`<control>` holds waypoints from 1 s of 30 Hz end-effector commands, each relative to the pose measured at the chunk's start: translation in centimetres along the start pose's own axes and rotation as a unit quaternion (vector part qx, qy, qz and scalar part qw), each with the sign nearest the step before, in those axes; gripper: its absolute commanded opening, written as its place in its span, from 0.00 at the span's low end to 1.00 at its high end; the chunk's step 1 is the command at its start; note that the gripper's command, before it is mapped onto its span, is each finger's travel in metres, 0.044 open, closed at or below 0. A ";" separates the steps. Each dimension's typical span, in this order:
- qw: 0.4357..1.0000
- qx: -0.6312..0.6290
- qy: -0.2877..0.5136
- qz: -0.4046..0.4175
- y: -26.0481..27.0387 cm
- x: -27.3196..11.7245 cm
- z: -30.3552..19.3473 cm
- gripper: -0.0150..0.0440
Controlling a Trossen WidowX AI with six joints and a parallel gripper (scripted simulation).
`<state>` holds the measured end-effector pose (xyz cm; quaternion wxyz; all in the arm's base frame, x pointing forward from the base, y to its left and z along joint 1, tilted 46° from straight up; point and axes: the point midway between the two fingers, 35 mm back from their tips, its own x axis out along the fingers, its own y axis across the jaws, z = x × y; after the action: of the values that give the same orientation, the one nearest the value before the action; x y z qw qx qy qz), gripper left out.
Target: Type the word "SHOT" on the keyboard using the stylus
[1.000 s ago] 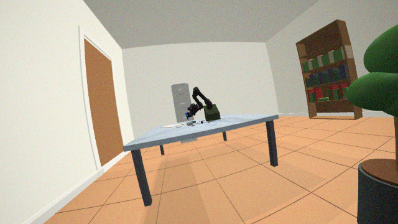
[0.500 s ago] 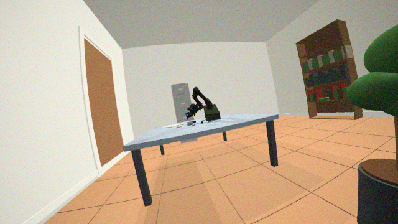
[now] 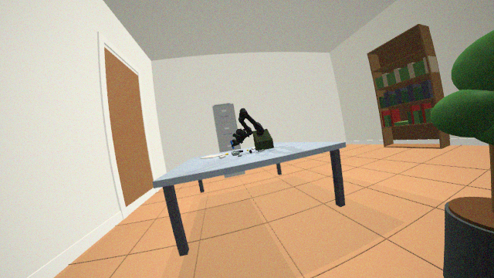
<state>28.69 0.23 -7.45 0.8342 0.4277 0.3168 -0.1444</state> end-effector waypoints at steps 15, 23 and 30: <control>1.000 0.002 -0.001 -0.002 -0.1 0.4 -0.6 0.39; 1.000 0.002 0.000 -0.002 -0.1 0.5 -0.8 0.39; 1.000 0.002 0.000 -0.002 -0.1 0.6 -1.0 0.39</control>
<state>28.74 0.96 -8.04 0.8345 0.4283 0.3152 -0.1439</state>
